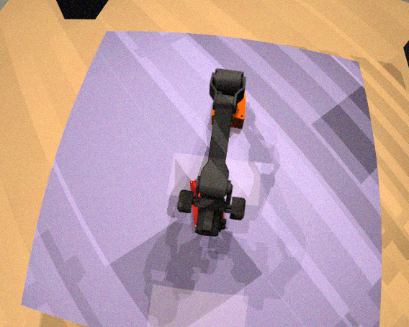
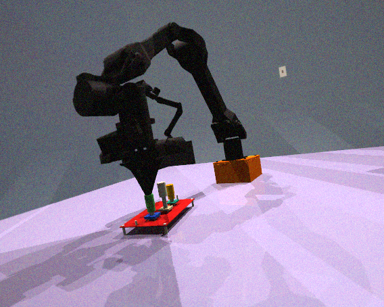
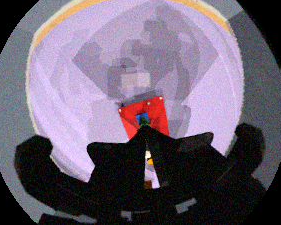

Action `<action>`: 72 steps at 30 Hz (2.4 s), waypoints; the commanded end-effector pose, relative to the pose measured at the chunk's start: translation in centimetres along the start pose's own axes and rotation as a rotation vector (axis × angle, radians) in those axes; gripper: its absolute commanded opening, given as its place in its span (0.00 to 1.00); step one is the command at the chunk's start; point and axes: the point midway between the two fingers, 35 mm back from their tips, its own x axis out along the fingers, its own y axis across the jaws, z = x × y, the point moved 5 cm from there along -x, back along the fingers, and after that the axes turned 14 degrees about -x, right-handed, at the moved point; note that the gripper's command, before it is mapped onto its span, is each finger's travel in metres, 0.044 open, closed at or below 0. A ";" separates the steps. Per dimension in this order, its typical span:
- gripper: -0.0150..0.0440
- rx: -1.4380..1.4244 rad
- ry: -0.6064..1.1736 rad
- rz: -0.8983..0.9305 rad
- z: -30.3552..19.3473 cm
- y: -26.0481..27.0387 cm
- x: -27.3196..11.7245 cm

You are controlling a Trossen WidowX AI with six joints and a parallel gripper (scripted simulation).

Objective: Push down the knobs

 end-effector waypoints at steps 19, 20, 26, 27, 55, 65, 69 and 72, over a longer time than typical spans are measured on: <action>0.25 0.000 0.006 -0.002 0.1 -0.1 0.9; 0.25 0.000 0.006 -0.002 0.1 -0.1 0.9; 0.25 0.000 0.006 -0.002 0.1 -0.1 0.7; 0.25 0.000 0.006 -0.002 0.1 -0.1 0.6; 0.74 -0.001 0.013 0.003 -1.7 0.3 -2.1; 1.00 -0.001 0.019 0.002 -13.3 2.8 -4.2; 1.00 -0.001 0.021 0.002 -17.3 3.8 -3.7; 1.00 -0.001 0.021 0.002 -17.5 3.9 -3.7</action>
